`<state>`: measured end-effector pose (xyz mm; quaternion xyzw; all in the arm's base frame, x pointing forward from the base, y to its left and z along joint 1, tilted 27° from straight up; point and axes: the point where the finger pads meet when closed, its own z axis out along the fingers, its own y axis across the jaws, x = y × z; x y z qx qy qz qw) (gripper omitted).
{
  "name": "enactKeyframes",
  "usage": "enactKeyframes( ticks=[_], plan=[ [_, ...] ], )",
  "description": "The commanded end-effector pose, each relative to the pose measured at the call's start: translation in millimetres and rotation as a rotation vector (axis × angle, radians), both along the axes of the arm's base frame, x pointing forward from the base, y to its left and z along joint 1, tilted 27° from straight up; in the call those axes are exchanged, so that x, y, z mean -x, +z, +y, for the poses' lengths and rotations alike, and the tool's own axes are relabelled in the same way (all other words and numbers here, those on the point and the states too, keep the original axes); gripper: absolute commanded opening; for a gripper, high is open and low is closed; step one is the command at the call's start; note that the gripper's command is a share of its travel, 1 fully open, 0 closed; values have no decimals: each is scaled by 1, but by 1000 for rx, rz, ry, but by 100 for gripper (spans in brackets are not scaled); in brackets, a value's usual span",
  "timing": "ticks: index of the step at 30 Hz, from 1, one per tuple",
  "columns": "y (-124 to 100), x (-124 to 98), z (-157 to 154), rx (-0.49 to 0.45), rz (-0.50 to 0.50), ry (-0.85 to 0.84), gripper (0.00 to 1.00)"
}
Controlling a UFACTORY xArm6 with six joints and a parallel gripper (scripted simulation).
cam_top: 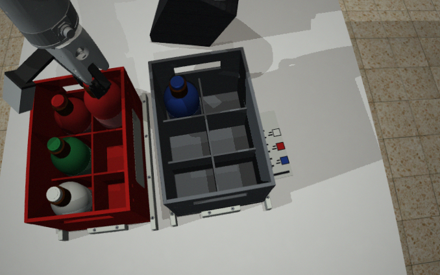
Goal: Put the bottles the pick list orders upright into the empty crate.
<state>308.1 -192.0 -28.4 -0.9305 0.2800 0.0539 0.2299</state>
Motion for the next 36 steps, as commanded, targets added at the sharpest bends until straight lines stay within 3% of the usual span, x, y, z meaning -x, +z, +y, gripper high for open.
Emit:
enactKeyframes(
  ticks=[1, 36],
  plan=[
    [7, -1, -5, 4, -4, -1, 0],
    [53, 0, -28, 4, -4, -1, 0]
  ],
)
